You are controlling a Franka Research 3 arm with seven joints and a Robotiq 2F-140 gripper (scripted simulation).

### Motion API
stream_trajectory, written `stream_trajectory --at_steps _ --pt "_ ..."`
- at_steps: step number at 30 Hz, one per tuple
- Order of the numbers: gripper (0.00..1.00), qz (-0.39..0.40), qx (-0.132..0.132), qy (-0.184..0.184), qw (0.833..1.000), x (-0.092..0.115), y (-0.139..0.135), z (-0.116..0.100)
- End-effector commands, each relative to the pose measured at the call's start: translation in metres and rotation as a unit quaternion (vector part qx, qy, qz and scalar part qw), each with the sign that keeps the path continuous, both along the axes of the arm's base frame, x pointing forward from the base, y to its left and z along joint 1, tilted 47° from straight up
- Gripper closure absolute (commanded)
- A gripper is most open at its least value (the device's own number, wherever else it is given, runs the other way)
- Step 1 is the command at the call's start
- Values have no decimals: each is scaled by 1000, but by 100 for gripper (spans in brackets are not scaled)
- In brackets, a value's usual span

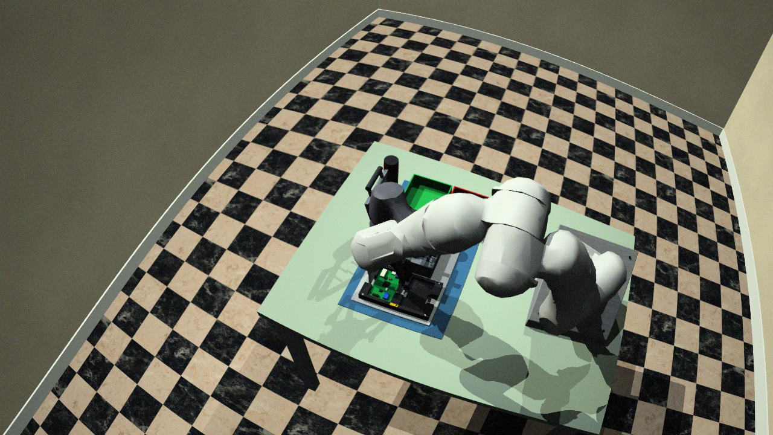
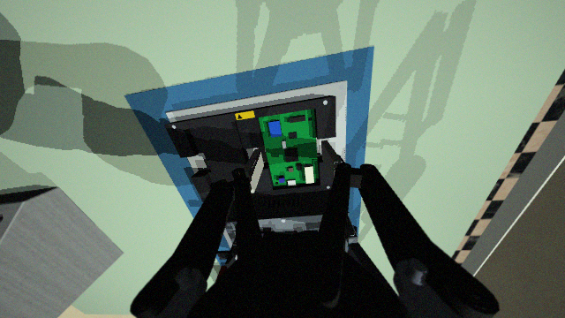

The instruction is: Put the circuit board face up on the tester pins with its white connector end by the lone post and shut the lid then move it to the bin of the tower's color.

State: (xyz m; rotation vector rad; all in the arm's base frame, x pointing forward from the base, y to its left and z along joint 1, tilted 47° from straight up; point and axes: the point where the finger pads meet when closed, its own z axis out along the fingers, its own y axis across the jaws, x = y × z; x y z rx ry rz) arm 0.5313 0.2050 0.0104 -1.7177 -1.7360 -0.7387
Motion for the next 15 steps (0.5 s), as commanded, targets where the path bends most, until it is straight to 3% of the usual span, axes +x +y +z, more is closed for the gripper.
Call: stream_trajectory --at_steps 1,15 --pt "42 2 0 -3 1000 1 1 0" --pt "42 2 0 -3 1000 1 2 0"
